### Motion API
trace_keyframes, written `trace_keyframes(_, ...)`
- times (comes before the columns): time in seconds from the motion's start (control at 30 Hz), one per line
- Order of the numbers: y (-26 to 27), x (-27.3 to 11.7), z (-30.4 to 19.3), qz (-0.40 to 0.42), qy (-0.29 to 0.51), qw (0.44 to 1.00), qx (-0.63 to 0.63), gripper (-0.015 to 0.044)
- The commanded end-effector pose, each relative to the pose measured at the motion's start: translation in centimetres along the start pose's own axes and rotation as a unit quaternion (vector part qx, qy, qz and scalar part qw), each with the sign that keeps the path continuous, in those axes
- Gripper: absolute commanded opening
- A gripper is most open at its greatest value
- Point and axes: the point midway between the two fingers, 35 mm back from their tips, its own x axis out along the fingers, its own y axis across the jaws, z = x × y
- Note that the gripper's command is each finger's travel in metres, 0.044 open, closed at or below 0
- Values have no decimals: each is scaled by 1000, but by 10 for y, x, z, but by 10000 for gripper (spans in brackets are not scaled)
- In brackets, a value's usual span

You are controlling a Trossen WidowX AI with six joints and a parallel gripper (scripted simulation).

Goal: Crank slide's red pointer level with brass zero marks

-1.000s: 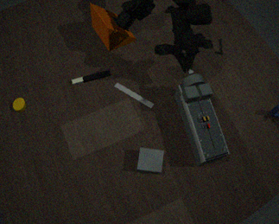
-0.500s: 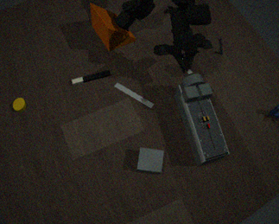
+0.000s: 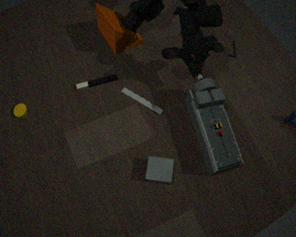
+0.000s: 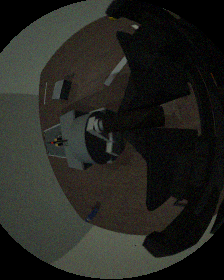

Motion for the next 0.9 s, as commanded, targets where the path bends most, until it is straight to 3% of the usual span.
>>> trace_keyframes(0.0, -8, 3, -3, -11, 2, 1000, 5, 0)
trace_keyframes(0.87, -15, 11, -11, -11, 2, 1000, 5, 0)
